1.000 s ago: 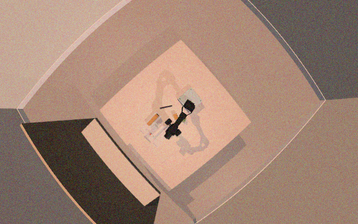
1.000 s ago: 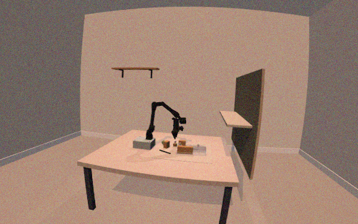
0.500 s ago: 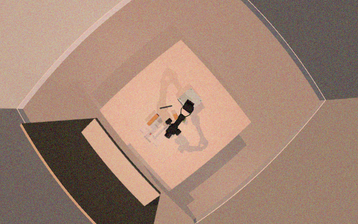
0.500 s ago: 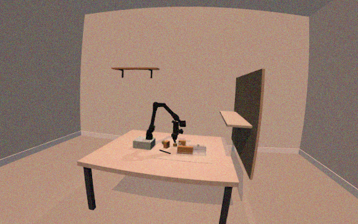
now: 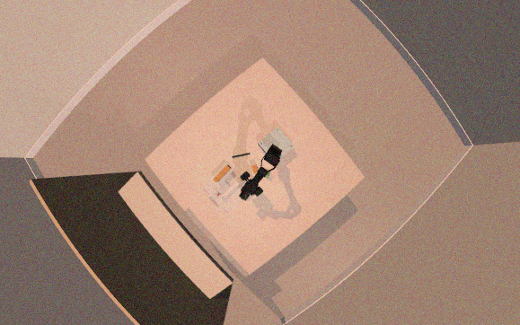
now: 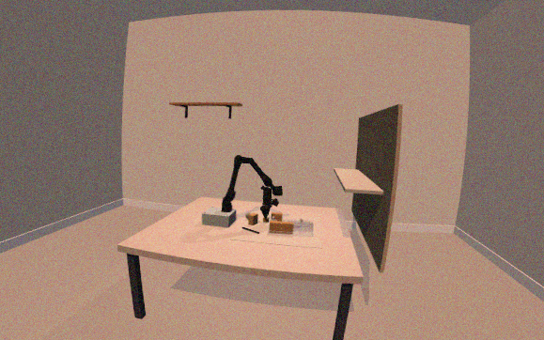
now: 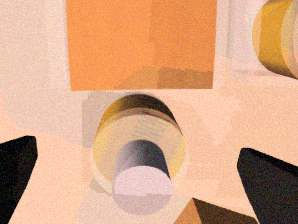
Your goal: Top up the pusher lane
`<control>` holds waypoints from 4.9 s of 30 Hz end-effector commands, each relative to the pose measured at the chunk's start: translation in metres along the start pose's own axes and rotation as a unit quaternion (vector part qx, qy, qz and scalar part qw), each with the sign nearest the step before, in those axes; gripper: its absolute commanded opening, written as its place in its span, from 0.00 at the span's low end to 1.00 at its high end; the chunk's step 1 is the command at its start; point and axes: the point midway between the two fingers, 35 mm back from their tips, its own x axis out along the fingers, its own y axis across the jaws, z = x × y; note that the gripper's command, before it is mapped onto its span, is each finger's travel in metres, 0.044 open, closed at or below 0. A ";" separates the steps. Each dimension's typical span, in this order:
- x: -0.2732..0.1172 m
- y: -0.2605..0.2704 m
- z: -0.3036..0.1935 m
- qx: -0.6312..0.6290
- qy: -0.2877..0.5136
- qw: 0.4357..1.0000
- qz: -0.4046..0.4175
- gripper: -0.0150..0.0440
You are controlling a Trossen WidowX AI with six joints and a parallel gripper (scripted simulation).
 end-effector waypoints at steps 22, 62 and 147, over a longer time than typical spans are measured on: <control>0.017 0.000 -0.003 0.000 0.007 1.000 0.000 0.53; -0.062 -0.042 0.006 -0.020 0.008 1.000 -0.002 0.25; -0.012 -0.078 0.040 -0.043 0.006 0.999 -0.003 0.25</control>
